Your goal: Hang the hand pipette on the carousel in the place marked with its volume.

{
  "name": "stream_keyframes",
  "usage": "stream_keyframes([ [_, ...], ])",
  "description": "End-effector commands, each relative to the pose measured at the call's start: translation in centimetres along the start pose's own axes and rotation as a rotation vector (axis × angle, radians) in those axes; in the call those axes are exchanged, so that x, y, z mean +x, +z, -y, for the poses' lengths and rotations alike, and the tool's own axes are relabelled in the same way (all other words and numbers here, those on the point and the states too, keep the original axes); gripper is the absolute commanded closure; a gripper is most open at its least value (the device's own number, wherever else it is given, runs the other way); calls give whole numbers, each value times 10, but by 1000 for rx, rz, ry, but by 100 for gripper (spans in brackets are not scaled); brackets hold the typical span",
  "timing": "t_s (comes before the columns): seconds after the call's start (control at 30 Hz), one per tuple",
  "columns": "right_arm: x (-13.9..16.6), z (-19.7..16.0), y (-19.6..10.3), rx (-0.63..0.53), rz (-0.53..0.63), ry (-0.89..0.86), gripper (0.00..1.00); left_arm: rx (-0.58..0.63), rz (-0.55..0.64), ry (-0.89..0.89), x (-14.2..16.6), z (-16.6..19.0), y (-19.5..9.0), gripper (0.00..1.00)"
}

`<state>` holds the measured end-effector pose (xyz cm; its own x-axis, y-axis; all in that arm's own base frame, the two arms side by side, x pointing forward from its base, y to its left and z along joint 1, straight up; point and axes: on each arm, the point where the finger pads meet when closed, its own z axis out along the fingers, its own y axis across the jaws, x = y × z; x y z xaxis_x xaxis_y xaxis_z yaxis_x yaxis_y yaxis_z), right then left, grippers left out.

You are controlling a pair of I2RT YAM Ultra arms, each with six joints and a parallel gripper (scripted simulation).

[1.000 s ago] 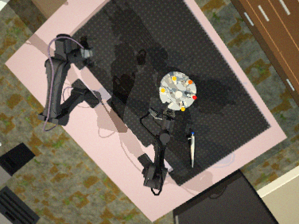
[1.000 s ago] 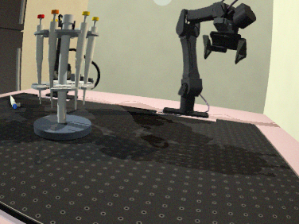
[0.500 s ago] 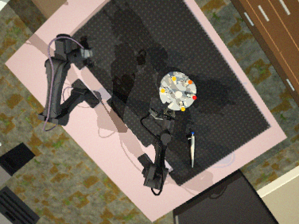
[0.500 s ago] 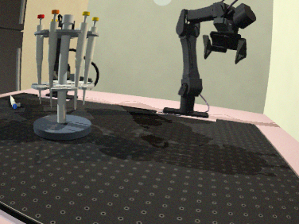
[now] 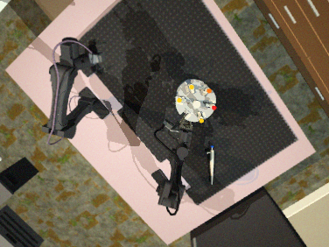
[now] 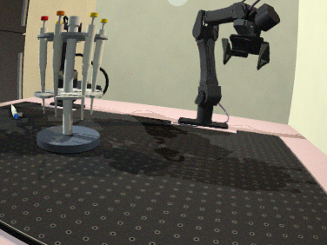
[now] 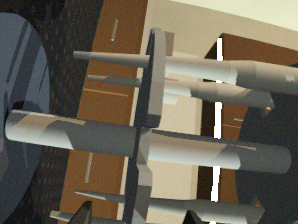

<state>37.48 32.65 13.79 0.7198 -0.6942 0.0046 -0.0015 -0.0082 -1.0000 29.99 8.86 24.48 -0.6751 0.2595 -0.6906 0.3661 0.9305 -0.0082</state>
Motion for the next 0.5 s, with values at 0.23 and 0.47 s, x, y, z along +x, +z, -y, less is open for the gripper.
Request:
stream_keyframes([
  [0.23, 0, 7, 1, 21, 4, 3, 51, -8, 29, 16, -7, -3, -4, 0],
  [0.47, 3, 11, -15, 31, 3, 8, 51, -8, 29, 16, -7, -3, -4, 0],
])
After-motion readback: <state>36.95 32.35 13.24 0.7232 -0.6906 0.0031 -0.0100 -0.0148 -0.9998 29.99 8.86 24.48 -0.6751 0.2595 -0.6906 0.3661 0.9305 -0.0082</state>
